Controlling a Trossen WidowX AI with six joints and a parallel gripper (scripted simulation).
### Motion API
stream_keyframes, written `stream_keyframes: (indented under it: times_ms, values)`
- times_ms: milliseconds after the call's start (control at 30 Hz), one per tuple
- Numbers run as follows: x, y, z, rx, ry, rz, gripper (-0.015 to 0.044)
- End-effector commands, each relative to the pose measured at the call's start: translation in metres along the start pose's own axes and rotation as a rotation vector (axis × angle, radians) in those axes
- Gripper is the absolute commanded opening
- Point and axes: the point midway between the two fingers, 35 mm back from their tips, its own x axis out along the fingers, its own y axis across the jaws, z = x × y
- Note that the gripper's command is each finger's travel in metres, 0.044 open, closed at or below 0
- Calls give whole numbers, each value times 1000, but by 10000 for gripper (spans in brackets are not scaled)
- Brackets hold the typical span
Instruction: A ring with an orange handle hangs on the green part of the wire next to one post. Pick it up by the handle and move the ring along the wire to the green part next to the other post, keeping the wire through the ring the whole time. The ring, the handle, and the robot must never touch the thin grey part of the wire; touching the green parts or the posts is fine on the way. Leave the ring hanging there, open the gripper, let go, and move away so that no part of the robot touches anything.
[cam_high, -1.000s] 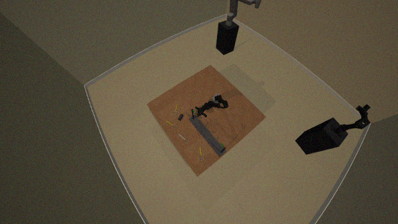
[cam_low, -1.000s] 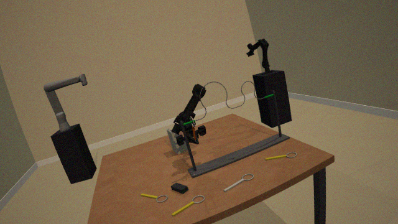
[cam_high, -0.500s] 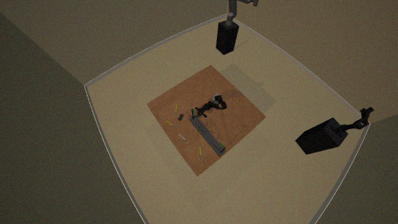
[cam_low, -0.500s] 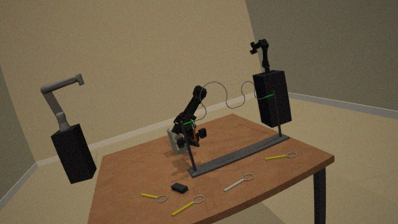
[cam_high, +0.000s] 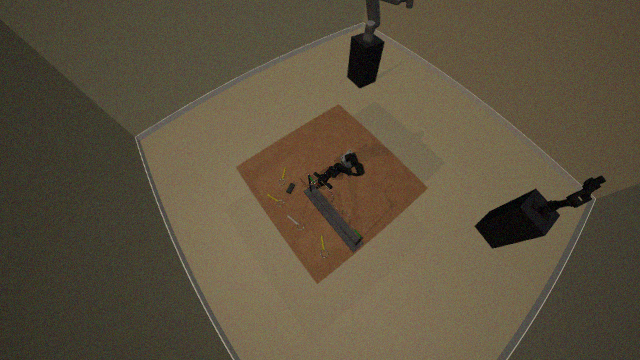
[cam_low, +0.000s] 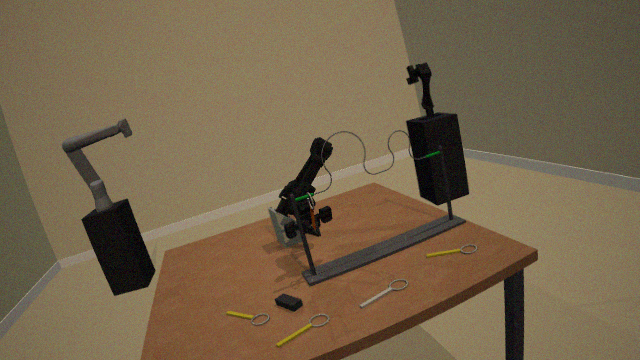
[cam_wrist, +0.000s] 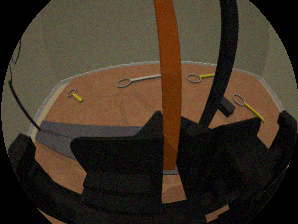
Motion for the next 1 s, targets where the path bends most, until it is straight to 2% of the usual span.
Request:
stream_keyframes:
  times_ms: [0,200,600,967]
  values:
    - [0,-1,0,5,-1,-3,-150]
    - [0,-1,0,5,-1,-3,-150]
    - [-2,0,0,0,0,-1,160]
    - [-44,-1,0,4,1,-5,160]
